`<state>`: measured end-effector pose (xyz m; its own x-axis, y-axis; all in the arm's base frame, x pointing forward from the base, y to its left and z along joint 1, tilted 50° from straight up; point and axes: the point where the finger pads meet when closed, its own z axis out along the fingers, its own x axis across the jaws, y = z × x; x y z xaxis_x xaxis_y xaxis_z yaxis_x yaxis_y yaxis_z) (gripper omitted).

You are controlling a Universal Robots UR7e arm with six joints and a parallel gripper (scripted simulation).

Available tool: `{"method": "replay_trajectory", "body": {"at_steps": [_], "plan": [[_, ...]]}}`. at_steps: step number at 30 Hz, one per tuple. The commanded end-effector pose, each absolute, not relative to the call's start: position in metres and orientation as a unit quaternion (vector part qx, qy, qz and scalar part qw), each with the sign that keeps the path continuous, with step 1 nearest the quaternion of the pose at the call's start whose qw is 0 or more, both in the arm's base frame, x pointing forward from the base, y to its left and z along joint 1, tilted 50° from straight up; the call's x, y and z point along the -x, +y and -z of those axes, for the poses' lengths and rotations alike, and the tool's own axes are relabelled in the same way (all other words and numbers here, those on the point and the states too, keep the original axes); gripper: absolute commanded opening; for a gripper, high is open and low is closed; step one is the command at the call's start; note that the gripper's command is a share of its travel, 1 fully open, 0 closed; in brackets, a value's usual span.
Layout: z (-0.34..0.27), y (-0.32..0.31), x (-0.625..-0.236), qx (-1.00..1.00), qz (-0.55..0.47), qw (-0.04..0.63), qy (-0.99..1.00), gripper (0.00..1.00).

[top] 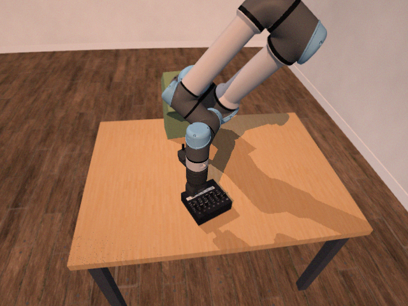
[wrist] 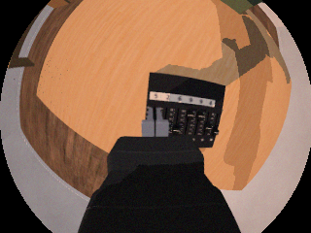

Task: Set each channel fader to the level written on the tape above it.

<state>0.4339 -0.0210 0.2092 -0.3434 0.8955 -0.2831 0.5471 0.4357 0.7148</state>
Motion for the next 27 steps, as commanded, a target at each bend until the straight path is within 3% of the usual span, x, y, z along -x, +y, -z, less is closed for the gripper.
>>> {"method": "replay_trajectory", "body": {"at_steps": [1,27], "plan": [[-0.2099,-0.0216,-0.4344,-0.436,-0.247,0.345,0.793,0.00],[-0.2169,-0.0232,-0.4416,-0.158,-0.123,0.406,0.892,0.00]]}}
